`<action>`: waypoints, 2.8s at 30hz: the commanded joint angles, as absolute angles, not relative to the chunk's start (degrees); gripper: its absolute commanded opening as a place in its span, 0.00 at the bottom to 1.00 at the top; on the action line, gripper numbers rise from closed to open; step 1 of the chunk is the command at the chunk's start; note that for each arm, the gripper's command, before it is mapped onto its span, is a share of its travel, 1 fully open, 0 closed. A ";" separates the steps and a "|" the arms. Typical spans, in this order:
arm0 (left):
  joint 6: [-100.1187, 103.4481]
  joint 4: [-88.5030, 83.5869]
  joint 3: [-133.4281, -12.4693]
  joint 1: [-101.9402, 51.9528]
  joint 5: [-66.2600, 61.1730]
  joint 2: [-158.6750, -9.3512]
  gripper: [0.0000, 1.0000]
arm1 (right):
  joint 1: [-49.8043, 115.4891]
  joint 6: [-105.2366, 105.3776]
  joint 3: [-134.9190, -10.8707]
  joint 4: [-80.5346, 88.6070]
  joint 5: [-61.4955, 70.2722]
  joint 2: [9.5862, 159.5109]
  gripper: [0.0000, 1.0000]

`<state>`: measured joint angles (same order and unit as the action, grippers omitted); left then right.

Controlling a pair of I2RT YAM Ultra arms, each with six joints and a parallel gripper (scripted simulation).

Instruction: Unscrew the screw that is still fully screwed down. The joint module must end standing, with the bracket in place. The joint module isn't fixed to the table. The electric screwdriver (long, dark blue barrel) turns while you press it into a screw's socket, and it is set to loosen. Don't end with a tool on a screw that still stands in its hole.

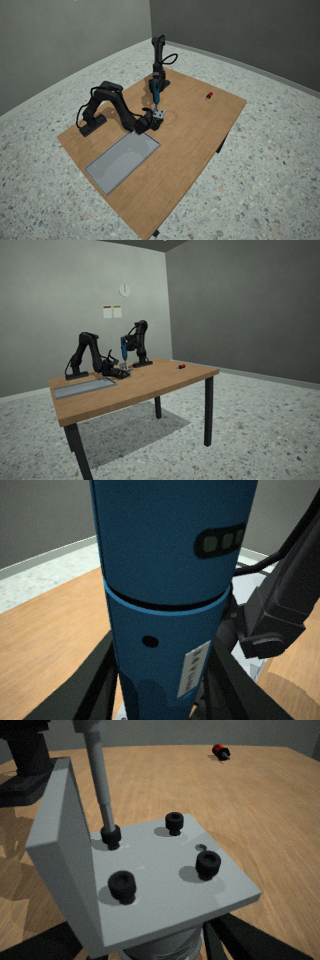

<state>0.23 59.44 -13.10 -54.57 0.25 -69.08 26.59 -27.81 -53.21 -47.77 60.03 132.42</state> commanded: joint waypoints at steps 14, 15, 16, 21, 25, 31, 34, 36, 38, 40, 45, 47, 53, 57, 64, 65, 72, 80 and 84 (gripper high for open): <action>0.54 64.41 -16.13 -55.24 0.69 -66.44 0.42 | 26.14 -27.40 -53.10 -47.96 60.75 130.52 0.59; 0.54 64.41 -16.14 -55.24 0.69 -66.45 0.42 | 26.14 -27.40 -53.10 -47.96 60.75 130.52 0.59; 0.54 64.41 -16.14 -55.24 0.69 -66.45 0.42 | 26.14 -27.40 -53.10 -47.96 60.75 130.52 0.59; 0.54 64.62 -16.19 -55.25 0.71 -66.44 0.42 | 26.14 -27.40 -53.10 -47.96 60.75 130.52 0.59; 0.54 64.80 -16.24 -55.26 0.73 -66.40 0.42 | 26.14 -27.40 -53.10 -47.96 60.75 130.52 0.59; 0.54 64.98 -16.29 -55.26 0.74 -66.36 0.42 | 26.14 -27.40 -53.10 -47.96 60.75 130.52 0.59; 0.54 64.98 -16.29 -55.26 0.74 -66.36 0.42 | 26.14 -27.40 -53.10 -47.96 60.75 130.52 0.59; 0.54 65.07 -16.31 -55.27 0.75 -66.34 0.42 | 26.14 -27.40 -53.10 -47.96 60.75 130.52 0.59; 0.54 65.16 -16.33 -55.27 0.75 -66.32 0.42 | 26.14 -27.40 -53.10 -47.96 60.75 130.52 0.59; 0.53 65.26 -16.36 -55.28 0.69 -66.31 0.42 | 26.14 -27.40 -53.10 -47.96 60.75 130.52 0.59; 0.50 65.49 -16.42 -55.19 0.63 -66.26 0.42 | 26.14 -27.40 -53.10 -47.96 60.75 130.52 0.59; 0.50 65.52 -16.43 -55.20 0.64 -66.25 0.42 | 26.14 -27.40 -53.10 -47.96 60.75 130.52 0.59; 0.49 64.41 -16.76 -54.76 0.26 -65.60 0.42 | 26.14 -27.40 -53.10 -47.96 60.75 130.52 0.59; 0.50 61.77 -17.62 -53.96 -0.37 -64.20 0.42 | 26.14 -27.40 -53.10 -47.96 60.75 130.52 0.59; 0.71 57.98 -19.27 -53.81 -0.73 -62.70 0.42 | 26.14 -27.40 -53.10 -47.96 60.75 130.52 0.59; 0.70 57.96 -19.31 -53.84 -0.73 -62.73 0.42 | 26.14 -27.40 -53.10 -47.96 60.75 130.52 0.59; 0.73 56.19 -19.87 -53.46 -0.82 -61.84 0.42 | 26.14 -27.40 -53.10 -47.96 60.75 130.52 0.59; 0.79 52.48 -21.14 -53.21 -1.23 -60.08 0.42 | 26.14 -27.40 -53.10 -47.96 60.75 130.52 0.59; 0.78 52.46 -21.26 -53.36 -1.10 -60.20 0.42 | 26.14 -27.40 -53.10 -47.96 60.75 130.52 0.59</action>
